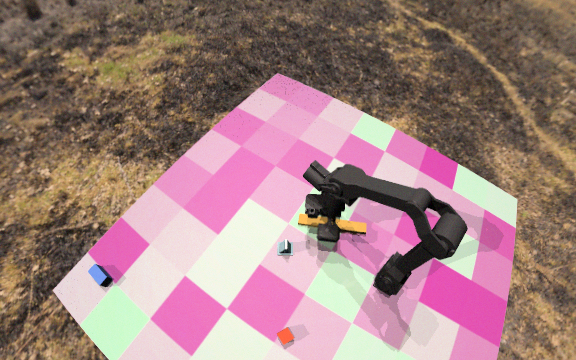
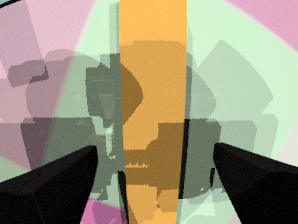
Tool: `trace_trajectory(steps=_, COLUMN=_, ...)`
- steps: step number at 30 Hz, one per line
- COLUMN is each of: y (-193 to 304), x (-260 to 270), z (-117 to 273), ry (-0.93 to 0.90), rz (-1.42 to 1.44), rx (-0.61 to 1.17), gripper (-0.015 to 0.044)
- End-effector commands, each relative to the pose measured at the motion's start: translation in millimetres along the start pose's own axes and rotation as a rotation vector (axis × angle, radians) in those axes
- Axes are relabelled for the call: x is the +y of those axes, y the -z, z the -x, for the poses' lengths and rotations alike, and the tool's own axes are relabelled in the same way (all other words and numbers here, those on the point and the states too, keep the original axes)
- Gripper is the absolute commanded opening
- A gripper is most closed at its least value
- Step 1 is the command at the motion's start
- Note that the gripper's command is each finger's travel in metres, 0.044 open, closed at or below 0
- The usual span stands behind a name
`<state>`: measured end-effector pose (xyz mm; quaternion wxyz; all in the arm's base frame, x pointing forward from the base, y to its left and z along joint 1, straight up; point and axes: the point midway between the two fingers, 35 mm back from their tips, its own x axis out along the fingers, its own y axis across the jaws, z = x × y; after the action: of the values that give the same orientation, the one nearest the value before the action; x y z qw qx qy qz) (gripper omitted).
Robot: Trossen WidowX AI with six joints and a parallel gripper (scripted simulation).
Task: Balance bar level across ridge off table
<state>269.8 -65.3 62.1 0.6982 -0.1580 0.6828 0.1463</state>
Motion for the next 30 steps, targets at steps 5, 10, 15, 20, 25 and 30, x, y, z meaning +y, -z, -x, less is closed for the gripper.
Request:
trace_trajectory(steps=5, y=0.0, x=1.2, z=-14.7, ry=-0.006, rz=-0.005, rx=-0.001, gripper=0.0315)
trace_trajectory(steps=10, y=0.1, x=1.3, z=-15.8, ry=-0.006, rz=-0.005, rx=-0.001, gripper=0.0315)
trace_trajectory(steps=15, y=0.1, x=1.3, z=-15.8, ry=-0.006, rz=-0.005, rx=-0.001, gripper=0.0315)
trace_trajectory(steps=20, y=0.1, x=1.3, z=-15.8, ry=-0.006, rz=-0.005, rx=-0.001, gripper=0.0315)
trace_trajectory(steps=25, y=0.8, x=0.8, z=-15.4, ry=-0.003, rz=0.0, rx=0.003, gripper=0.0184)
trace_trajectory(steps=30, y=0.8, x=0.8, z=-15.4, ry=-0.003, rz=0.0, rx=0.003, gripper=0.0111)
